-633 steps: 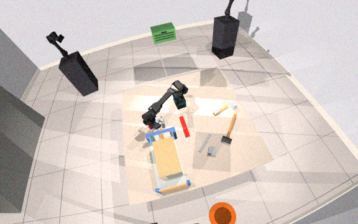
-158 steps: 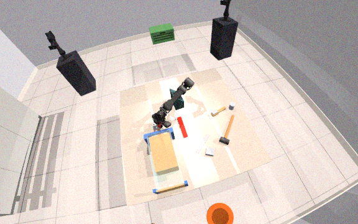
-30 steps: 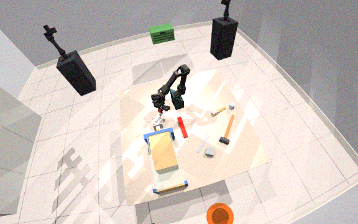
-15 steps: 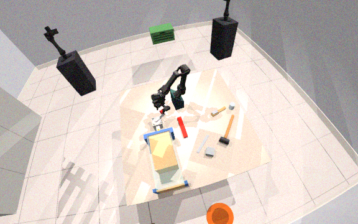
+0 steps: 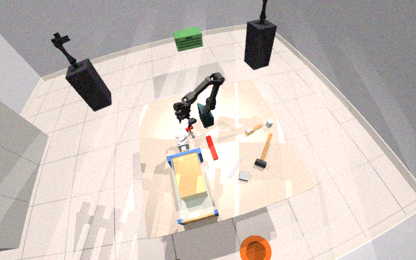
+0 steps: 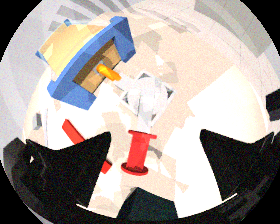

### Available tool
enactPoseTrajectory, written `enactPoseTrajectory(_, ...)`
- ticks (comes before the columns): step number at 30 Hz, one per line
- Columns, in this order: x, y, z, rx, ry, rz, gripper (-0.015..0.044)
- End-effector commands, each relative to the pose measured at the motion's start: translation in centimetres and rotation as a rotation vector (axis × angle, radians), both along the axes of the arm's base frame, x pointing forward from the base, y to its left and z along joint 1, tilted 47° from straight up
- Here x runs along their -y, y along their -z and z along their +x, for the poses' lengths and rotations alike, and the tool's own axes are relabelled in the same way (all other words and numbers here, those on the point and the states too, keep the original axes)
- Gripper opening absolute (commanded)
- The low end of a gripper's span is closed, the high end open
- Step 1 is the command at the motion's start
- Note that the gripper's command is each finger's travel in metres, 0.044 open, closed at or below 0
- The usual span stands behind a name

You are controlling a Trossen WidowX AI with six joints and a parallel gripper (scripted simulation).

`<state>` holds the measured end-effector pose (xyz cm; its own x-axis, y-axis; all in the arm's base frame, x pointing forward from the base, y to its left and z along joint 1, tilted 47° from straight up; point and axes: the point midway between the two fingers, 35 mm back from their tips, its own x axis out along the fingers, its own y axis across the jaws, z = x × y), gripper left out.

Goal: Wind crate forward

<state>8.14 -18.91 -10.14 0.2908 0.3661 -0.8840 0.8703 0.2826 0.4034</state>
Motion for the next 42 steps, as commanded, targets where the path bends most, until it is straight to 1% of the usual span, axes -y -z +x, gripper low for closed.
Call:
enactPoseTrajectory(1, -0.1, -0.5, -0.2, -0.006, -0.007, 0.016, 0.044)
enactPoseTrajectory(4, 0.4, -2.3, -0.8, -0.007, -0.007, 0.016, 0.044)
enactPoseTrajectory(8, 0.9, -6.3, -2.0, -0.008, -0.007, 0.018, 0.044)
enactPoseTrajectory(11, 0.9, -6.6, -2.1, -0.008, -0.007, 0.019, 0.044)
enactPoseTrajectory(12, 1.1, -5.8, -1.7, -0.004, 0.0, 0.012, 0.044)
enactPoseTrajectory(14, 2.1, -5.7, -1.4, -0.01, -0.01, 0.035, 0.044)
enactPoseTrajectory(21, 6.3, -3.8, 1.1, -0.049, -0.069, 0.158, 0.044)
enactPoseTrajectory(27, 8.8, -1.4, 3.5, -0.092, -0.12, 0.26, 0.044)
enactPoseTrajectory(35, 10.1, 2.4, 6.5, -0.157, -0.183, 0.38, 0.044)
enactPoseTrajectory(42, 10.1, 2.5, 6.6, -0.159, -0.185, 0.383, 0.044)
